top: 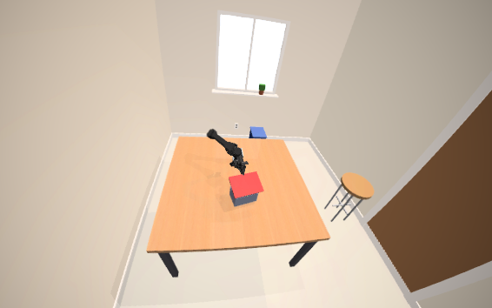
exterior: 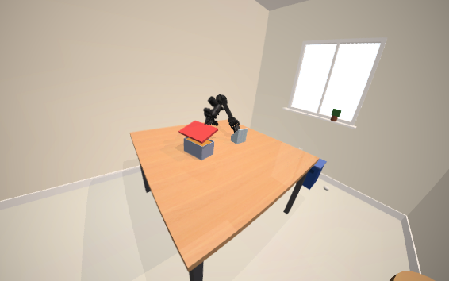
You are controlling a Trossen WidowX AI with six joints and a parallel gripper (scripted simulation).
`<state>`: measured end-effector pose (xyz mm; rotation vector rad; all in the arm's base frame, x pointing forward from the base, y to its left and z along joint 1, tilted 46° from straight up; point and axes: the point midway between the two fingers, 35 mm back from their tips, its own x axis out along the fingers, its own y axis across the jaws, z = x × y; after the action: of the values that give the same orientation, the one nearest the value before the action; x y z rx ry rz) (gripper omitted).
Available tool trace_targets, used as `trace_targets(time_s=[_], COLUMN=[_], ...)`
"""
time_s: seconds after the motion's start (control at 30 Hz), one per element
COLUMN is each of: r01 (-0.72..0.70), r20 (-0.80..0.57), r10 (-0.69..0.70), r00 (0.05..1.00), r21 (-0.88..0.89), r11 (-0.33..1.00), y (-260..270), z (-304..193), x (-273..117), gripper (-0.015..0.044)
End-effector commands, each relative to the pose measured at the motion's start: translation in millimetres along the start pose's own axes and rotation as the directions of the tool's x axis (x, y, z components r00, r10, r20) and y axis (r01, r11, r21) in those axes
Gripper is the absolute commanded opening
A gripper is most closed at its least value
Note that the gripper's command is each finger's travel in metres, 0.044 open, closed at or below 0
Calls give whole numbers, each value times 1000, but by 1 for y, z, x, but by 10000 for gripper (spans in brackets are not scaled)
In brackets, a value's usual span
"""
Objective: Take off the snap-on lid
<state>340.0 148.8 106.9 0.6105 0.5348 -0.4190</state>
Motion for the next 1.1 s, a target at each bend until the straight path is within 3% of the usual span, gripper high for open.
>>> trace_targets(time_s=[0.0, 1.07], r01=[-11, -11], r20=[2, 1], r10=[11, 11], r00=[1000, 1000], r21=[7, 8], r11=[1000, 1000], y=[8, 22], z=[1, -19], x=[-5, -19], gripper=[0, 0])
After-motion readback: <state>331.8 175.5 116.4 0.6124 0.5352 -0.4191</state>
